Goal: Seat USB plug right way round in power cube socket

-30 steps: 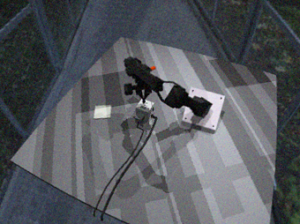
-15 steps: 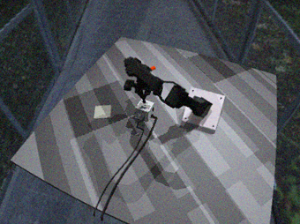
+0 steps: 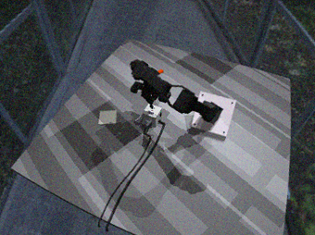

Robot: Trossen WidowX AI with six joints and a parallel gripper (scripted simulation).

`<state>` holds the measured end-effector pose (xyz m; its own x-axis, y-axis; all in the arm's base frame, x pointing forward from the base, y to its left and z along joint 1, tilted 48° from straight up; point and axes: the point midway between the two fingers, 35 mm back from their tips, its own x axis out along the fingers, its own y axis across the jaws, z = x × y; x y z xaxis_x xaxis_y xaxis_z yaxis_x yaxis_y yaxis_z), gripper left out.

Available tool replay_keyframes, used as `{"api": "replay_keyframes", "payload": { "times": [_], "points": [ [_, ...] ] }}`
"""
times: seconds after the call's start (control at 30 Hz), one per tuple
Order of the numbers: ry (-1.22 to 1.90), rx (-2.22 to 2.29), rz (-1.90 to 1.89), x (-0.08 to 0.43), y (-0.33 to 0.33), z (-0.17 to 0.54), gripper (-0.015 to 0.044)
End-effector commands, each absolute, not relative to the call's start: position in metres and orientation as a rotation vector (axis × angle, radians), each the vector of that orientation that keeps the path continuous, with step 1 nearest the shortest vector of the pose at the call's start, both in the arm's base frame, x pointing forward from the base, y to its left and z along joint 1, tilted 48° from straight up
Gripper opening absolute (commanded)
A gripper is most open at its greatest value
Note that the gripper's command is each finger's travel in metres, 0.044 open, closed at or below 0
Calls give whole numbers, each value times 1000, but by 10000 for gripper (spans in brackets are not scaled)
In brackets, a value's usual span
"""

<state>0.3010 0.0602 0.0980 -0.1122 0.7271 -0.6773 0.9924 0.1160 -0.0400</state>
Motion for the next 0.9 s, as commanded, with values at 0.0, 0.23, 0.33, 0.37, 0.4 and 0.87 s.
{"api": "replay_keyframes", "payload": {
  "times": [0.0,0.23,0.33,0.37,0.4,0.87],
  "points": [
    [1898,1668,-705,301,60,98,0],
    [1901,1667,-693,301,61,98,0],
    [1902,1669,-691,301,61,98,0],
    [1903,1670,-691,301,61,98,0],
    [1903,1670,-690,301,61,98,0],
    [1911,1679,-683,301,63,97,0]
  ]
}}
